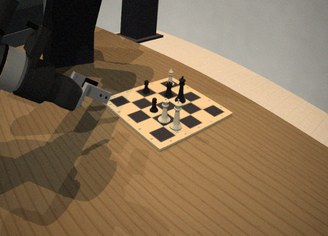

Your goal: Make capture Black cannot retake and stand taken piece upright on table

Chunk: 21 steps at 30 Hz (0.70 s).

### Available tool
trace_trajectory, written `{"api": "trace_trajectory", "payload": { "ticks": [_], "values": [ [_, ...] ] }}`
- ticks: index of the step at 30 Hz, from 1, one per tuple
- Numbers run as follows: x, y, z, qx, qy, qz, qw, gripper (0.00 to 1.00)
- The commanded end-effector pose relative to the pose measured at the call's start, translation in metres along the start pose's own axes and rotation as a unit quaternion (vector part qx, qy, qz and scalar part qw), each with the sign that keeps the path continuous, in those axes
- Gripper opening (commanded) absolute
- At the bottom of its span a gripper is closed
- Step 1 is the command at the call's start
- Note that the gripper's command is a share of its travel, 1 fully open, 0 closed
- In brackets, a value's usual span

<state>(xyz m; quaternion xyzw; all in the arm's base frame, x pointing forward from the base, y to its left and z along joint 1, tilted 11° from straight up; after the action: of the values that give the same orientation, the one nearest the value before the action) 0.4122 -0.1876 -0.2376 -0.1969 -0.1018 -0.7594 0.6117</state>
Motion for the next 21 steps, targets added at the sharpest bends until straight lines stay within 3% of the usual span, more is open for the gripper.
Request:
{"api": "trace_trajectory", "payload": {
  "ticks": [1, 8, 15, 21],
  "values": [
    [0.020, -0.007, 0.028, -0.001, 0.001, 0.000, 1.000, 1.00],
    [0.033, -0.010, 0.046, -0.001, 0.001, 0.000, 1.000, 1.00],
    [0.033, -0.006, 0.043, 0.003, -0.003, -0.001, 1.000, 1.00],
    [0.025, -0.007, 0.048, 0.034, -0.021, 0.011, 0.999, 1.00]
  ]
}}
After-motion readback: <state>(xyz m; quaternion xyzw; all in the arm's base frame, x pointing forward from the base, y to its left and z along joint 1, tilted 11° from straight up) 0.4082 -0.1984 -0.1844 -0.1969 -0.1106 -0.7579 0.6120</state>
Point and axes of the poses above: the point where the finger pads meet when closed, its own x axis back along the fingers, its own y axis across the jaws, z = x × y, the point moved 4 cm from there along x, back along the fingers, and after that the axes turned 11 degrees about -x, right-handed, at the moved point
